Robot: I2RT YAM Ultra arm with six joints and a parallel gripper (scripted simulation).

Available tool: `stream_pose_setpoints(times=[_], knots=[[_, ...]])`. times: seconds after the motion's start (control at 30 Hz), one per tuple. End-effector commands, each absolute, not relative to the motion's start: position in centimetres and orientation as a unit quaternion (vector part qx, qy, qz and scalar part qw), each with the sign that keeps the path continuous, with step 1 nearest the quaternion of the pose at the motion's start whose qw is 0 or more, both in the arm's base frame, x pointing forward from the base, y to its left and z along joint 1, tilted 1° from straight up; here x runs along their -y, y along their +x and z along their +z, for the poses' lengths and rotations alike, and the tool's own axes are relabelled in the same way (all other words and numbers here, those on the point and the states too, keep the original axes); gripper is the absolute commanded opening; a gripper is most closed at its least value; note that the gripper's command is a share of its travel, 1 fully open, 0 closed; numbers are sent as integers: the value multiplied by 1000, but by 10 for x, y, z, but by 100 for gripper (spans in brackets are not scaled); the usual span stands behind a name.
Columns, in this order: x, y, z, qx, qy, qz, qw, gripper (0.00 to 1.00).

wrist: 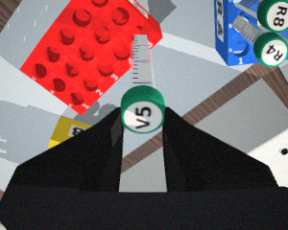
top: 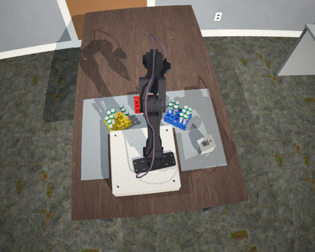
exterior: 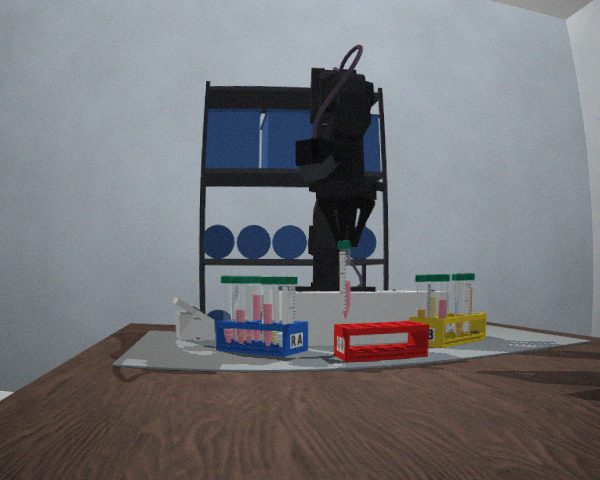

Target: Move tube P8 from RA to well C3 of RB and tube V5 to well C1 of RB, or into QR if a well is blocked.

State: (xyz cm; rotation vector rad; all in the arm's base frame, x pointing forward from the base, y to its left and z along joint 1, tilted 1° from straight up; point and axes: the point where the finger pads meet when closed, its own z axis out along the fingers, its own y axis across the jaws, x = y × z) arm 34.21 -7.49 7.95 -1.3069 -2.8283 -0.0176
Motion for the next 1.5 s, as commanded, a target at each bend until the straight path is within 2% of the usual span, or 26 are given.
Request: stream_pose_setpoints(times=[0.0, 0.13, 1.47], knots=[[77, 351, 82, 908, -419, -10, -2, 0], [74, 342, 72, 908, -419, -6, 15, 0], [72, 341, 59, 908, -419, -6, 16, 0]])
